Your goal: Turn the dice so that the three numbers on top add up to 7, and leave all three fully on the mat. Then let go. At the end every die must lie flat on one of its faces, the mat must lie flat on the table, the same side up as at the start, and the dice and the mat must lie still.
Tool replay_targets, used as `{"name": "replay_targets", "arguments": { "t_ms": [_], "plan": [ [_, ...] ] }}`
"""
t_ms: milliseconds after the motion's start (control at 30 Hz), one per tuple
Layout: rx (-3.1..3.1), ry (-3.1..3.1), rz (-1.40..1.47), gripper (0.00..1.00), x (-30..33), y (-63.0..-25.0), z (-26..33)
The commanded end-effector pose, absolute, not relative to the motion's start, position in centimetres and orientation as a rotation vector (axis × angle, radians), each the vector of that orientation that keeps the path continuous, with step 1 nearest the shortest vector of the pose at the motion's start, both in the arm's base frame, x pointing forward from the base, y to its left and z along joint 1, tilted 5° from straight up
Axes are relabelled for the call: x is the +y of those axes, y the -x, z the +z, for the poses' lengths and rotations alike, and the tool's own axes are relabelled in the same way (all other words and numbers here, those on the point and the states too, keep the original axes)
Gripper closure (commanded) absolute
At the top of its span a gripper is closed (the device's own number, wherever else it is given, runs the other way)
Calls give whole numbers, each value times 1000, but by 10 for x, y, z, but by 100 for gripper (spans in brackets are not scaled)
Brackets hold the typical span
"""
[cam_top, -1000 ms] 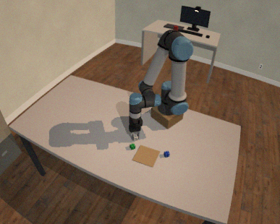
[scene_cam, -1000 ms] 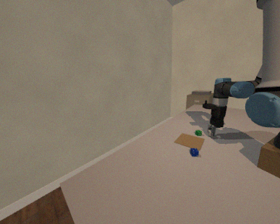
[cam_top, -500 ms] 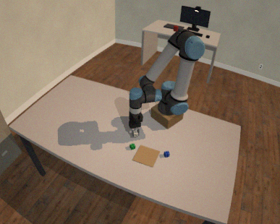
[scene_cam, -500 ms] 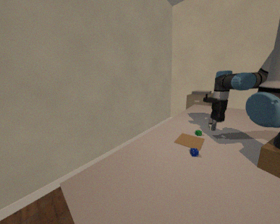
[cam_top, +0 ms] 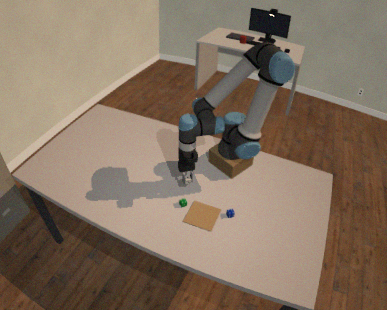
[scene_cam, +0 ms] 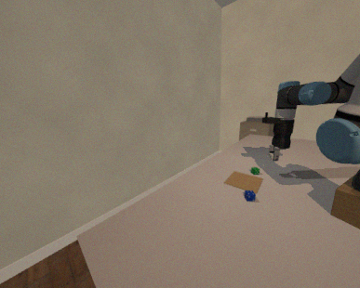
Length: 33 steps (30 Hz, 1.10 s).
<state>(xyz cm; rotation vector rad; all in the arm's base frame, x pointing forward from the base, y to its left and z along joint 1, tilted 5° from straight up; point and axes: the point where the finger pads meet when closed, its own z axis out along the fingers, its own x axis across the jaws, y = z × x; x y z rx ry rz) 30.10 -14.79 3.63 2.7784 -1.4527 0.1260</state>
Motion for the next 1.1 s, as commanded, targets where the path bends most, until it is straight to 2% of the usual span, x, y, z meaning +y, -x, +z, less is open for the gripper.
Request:
{"name": "replay_targets", "arguments": {
  "t_ms": [0, 800, 1067],
  "plan": [
    [-1453, -2779, 125, 43, -148, -300, 43],
    [-1486, -2763, 125, 43, -144, -303, 45],
    [-1645, -2676, 124, 43, -126, -316, 46]
  ]
}}
